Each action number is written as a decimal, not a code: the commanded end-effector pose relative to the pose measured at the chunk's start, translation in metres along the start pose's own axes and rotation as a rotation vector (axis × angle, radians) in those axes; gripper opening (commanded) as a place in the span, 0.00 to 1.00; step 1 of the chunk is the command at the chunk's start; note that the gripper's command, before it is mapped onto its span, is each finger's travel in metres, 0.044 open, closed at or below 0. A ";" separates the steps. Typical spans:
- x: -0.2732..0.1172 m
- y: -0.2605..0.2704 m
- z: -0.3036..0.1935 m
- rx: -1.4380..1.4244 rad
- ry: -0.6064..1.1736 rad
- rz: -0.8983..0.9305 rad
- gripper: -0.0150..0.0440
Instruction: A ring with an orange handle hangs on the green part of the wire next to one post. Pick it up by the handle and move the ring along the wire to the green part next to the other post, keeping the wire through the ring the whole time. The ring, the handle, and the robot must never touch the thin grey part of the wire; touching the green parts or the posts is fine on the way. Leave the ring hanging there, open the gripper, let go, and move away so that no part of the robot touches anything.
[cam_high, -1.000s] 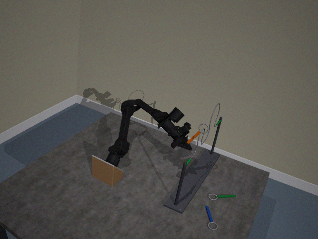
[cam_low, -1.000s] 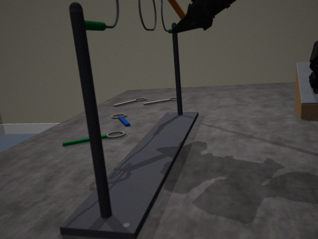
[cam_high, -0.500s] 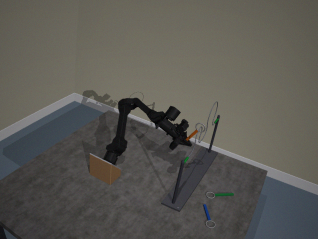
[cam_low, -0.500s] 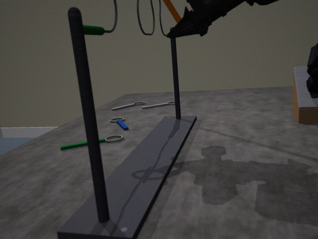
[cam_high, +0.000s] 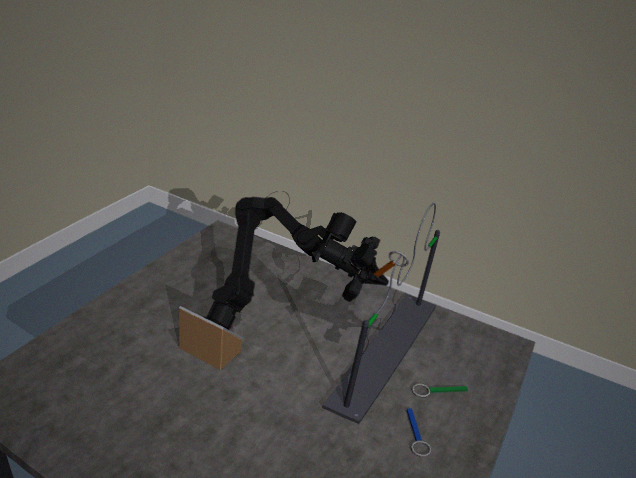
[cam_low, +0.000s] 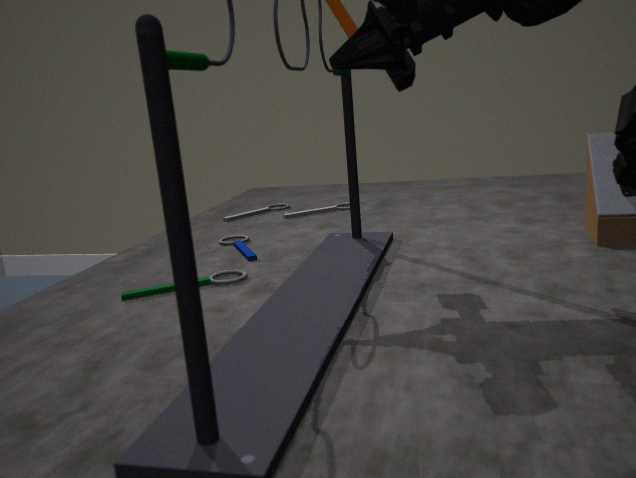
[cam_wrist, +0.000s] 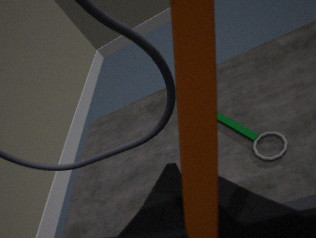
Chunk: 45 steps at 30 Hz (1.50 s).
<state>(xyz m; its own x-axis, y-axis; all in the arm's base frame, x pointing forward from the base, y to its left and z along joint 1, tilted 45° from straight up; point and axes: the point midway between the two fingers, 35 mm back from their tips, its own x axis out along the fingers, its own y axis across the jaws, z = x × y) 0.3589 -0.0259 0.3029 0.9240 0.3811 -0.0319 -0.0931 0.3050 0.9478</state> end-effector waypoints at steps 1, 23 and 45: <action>0.000 0.005 -0.001 0.081 -0.007 0.041 0.00; -0.001 0.040 0.010 0.519 -0.064 0.284 0.00; -0.011 0.066 0.034 0.956 -0.121 0.525 0.00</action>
<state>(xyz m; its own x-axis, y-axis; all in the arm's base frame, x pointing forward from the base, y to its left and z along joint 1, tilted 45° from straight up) 0.3555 -0.0359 0.3734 0.8922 0.1915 0.4091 -0.1989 -0.6465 0.7365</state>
